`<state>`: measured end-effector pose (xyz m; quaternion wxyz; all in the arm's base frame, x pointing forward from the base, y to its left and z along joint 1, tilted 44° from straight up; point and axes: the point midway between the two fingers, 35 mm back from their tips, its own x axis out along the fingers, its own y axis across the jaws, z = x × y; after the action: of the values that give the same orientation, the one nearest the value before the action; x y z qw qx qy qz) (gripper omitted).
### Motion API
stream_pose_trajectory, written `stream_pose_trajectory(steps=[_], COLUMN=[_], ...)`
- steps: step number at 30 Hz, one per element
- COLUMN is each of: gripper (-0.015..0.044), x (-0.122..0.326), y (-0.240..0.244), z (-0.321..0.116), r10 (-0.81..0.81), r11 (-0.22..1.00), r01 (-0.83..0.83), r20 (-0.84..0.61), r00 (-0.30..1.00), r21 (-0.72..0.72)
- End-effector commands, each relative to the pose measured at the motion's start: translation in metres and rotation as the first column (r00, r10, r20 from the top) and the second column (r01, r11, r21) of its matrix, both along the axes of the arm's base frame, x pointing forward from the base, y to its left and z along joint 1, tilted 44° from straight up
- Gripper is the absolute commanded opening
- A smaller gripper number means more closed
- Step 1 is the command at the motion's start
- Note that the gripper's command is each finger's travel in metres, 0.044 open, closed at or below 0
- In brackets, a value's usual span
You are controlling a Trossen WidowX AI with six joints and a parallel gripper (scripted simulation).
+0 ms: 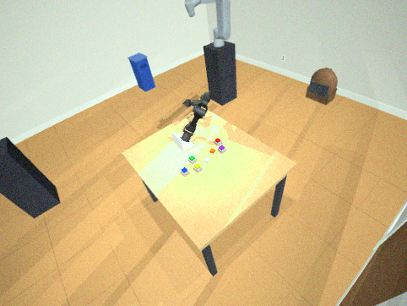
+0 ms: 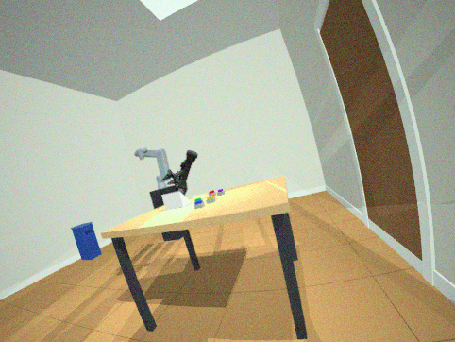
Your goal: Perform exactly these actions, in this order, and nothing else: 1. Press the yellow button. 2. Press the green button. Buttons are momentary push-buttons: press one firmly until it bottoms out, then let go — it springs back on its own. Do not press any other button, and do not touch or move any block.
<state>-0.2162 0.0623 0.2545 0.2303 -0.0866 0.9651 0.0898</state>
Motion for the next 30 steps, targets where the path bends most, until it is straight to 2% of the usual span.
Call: stream_pose_trajectory(steps=[1, 7, 14, 22, 30], gripper=[0.0400, 0.0400, 0.0400, 0.0400, 0.0400], x=[0.000, 0.013, 0.064, 0.163, 0.288], y=[0.001, 0.052, 0.135, 0.202, 0.219], z=[0.000, 0.001, 0.001, -0.002, -0.008], r10=[-0.003, -0.127, -0.341, -0.563, -0.726], r11=[1.000, 0.979, 0.858, 0.675, 0.561], r01=[0.003, 0.123, 0.280, 0.319, 0.226], r20=[0.000, 0.012, 0.069, 0.186, 0.343], r00=[1.000, 0.992, 0.938, 0.805, 0.596], r21=[0.003, 0.165, 0.431, 0.665, 0.796])
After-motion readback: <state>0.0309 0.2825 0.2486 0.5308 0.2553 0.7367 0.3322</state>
